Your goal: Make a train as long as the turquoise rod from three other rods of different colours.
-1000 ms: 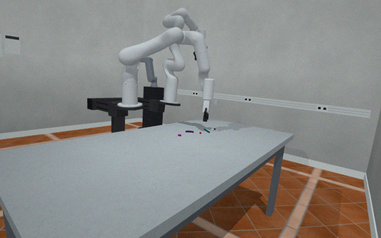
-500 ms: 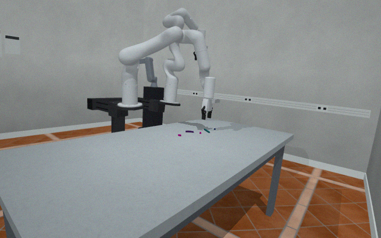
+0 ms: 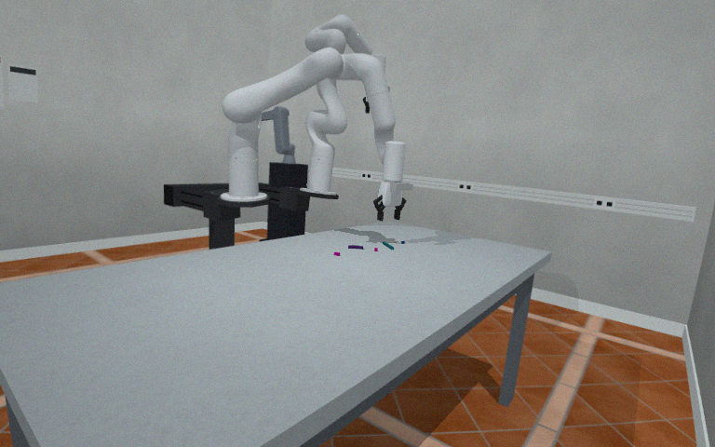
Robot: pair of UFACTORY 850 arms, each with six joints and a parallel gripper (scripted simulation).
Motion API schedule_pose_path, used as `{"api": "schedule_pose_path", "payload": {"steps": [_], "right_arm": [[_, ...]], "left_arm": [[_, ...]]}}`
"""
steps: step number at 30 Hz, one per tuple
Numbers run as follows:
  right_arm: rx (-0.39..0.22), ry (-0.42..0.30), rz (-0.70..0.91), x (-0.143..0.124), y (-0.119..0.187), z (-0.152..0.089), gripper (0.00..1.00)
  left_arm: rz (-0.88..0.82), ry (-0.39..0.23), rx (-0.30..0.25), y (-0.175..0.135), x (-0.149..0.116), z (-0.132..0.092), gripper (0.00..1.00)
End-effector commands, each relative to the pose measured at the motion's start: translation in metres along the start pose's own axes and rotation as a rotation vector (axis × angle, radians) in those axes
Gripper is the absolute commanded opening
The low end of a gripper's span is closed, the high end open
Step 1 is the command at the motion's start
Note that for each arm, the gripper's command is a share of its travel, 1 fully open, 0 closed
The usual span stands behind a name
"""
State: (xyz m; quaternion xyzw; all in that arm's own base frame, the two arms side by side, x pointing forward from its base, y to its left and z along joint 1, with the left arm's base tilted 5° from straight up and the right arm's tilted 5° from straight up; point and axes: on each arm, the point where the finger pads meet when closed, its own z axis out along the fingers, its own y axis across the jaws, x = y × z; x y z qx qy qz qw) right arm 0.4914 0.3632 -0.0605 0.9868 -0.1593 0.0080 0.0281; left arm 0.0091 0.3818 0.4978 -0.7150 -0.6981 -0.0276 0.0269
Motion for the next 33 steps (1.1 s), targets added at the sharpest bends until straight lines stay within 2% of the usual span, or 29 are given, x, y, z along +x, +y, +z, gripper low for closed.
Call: {"api": "schedule_pose_path", "payload": {"steps": [1,17,19,20,33], "right_arm": [[-0.011,0.029,0.139,0.0,-0.003,-0.005,1.0],[-0.005,0.031,0.572,-0.002,-0.011,-0.02,1.0],[-0.005,0.031,0.572,-0.002,-0.011,-0.02,1.0],[-0.003,0.031,0.647,-0.003,-0.012,-0.023,1.0],[0.002,0.03,0.979,-0.005,-0.017,-0.034,1.0]], "left_arm": [[0.0,0.002,0.0,0.0,0.0,-0.001,1.0],[0.0,0.002,0.0,0.0,0.0,-0.001,1.0],[0.0,0.002,0.0,0.0,0.0,-0.001,1.0],[0.0,0.002,0.0,0.0,0.0,-0.001,1.0],[0.0,0.002,0.0,0.0,0.0,-0.001,1.0]]}}
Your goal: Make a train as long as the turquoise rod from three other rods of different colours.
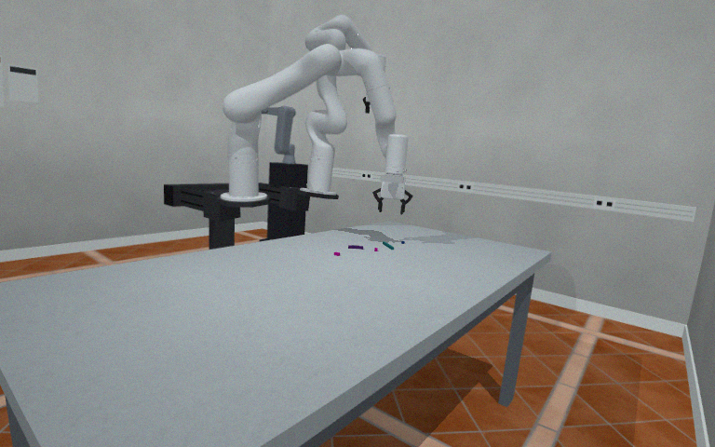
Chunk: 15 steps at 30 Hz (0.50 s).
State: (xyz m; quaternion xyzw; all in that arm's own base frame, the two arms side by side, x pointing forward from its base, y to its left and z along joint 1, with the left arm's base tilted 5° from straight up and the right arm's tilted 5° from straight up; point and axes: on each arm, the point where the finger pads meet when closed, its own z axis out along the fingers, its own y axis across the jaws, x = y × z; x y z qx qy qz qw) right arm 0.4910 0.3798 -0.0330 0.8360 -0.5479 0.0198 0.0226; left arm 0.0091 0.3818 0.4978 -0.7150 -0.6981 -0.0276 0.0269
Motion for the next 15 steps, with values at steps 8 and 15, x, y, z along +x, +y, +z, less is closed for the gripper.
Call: {"api": "schedule_pose_path", "payload": {"steps": [8,15], "right_arm": [[0.014,0.022,0.331,-0.0058,-0.0028,-0.0121,1.0],[0.015,0.021,0.438,-0.0077,-0.0033,-0.0159,1.0]], "left_arm": [[0.0,0.002,0.0,0.0,0.0005,-0.001,1.0],[0.0,0.002,0.0,0.0,0.0005,-0.001,1.0]]}}
